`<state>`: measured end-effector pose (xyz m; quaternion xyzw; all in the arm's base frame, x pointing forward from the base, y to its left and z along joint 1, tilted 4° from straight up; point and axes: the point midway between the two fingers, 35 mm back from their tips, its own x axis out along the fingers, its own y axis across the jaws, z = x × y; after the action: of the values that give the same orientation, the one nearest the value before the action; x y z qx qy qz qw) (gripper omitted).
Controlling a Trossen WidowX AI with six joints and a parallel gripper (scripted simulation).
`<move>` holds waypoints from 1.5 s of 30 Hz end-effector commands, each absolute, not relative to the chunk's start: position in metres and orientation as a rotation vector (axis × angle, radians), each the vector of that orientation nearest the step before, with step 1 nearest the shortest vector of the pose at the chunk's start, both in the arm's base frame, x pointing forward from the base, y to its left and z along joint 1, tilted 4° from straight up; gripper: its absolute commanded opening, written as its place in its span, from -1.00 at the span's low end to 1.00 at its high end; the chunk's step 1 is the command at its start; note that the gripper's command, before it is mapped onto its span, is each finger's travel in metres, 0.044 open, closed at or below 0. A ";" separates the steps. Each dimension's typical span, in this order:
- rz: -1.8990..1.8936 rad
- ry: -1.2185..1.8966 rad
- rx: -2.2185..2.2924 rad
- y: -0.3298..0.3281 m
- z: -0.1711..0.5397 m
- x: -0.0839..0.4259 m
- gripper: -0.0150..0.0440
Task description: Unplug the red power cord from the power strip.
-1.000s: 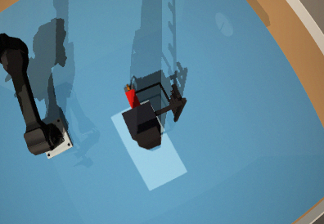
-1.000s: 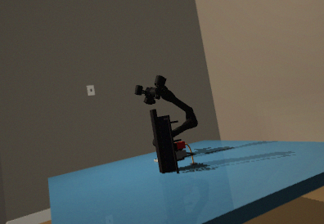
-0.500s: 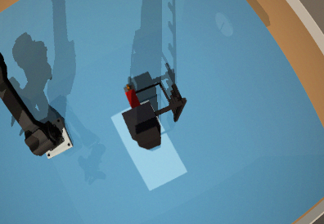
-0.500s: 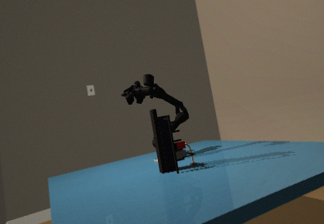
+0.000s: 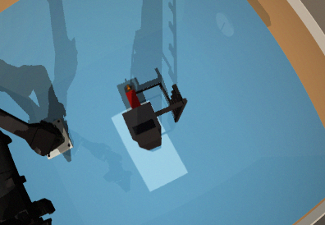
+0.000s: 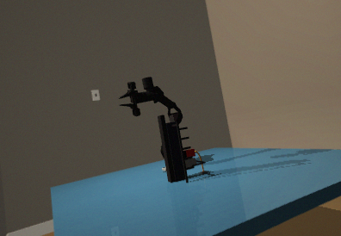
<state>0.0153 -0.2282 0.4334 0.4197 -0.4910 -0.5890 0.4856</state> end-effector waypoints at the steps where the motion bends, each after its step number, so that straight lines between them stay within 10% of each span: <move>1: -1.353 -0.629 0.889 -0.240 0.418 0.094 0.05; 24: -0.204 0.631 -0.307 -0.086 0.310 0.337 0.05; 45: 0.980 1.306 -1.112 -0.025 0.160 0.290 0.05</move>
<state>0.2955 -0.0294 0.1637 0.4588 -0.5557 -0.3719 -0.5852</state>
